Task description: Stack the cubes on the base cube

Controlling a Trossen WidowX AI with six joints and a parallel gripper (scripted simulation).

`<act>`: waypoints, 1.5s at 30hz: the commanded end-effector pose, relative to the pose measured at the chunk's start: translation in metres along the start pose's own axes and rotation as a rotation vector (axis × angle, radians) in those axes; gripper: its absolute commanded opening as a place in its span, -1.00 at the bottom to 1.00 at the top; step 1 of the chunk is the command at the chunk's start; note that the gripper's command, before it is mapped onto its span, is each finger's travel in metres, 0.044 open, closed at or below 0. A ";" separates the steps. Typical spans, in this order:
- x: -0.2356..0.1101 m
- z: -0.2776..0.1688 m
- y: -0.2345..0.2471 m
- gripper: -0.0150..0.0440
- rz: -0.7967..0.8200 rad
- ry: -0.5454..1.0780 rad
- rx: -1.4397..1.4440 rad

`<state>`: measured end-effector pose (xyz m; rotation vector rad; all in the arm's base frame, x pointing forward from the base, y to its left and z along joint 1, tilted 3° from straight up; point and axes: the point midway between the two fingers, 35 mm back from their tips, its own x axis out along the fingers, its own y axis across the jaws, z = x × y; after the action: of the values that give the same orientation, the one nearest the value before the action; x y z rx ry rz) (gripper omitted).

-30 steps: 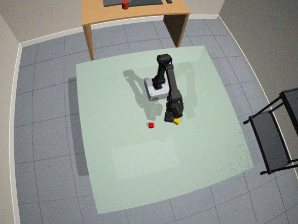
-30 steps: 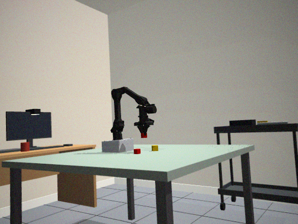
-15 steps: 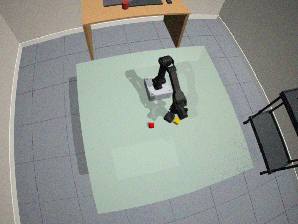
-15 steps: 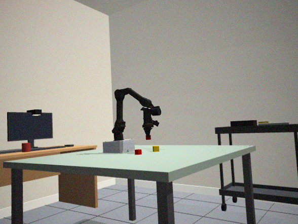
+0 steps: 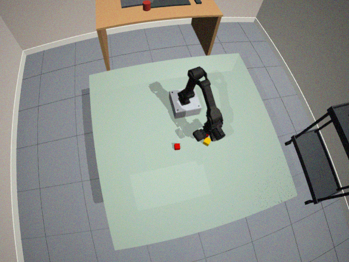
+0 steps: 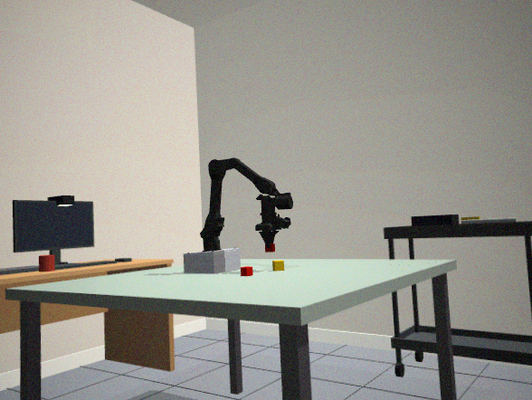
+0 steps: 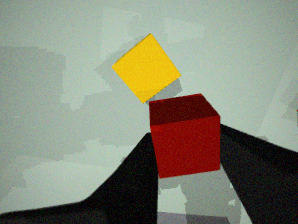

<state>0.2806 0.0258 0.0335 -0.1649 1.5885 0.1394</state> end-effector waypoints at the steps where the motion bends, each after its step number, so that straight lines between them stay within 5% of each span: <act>1: 0.003 0.005 0.009 -0.14 0.006 -0.004 0.117; 9: 0.009 0.010 0.020 -0.14 0.007 -0.004 0.301; 45: 0.036 0.010 0.021 -0.14 0.007 -0.004 0.303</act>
<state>0.2853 0.0470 -0.0017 0.0750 1.5879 -0.1023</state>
